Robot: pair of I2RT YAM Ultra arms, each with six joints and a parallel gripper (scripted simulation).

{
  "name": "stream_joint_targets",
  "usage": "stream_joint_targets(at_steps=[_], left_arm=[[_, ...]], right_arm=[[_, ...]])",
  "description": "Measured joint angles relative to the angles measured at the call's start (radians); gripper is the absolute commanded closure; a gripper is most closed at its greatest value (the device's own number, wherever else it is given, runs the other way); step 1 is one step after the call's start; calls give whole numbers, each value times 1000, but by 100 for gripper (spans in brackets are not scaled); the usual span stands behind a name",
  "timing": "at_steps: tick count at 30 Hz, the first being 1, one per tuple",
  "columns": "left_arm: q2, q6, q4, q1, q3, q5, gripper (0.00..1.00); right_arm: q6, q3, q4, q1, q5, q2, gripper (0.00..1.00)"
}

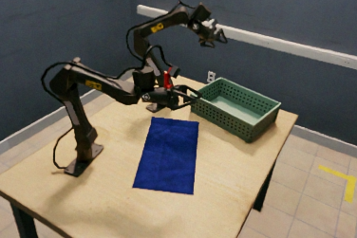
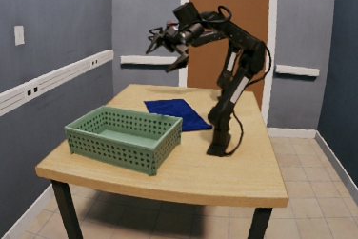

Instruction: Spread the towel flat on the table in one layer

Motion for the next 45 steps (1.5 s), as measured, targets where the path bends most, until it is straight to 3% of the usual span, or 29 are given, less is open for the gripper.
stream_joint_targets(at_steps=[7,11,15,25,29,36,45], left_arm=[[-6,213,241,-6,-112,9,0],[-8,338,375,-6,-191,22,0],[-23,454,510,-4,-274,45,0],[-55,727,814,-6,-436,100,0],[-76,788,911,-131,-503,142,0],[-73,833,1010,-234,-520,231,0],[-73,842,1047,-555,-520,266,0]], right_arm=[[206,-103,-184,1,-10,-273,0],[271,-97,-274,-22,-6,-391,0],[306,-86,-328,-138,-12,-383,0],[322,-86,-398,-148,-46,-367,0],[323,-86,-401,-148,-50,-367,0],[323,-86,-403,-148,-51,-367,0],[323,-86,-403,-148,-52,-367,0]])
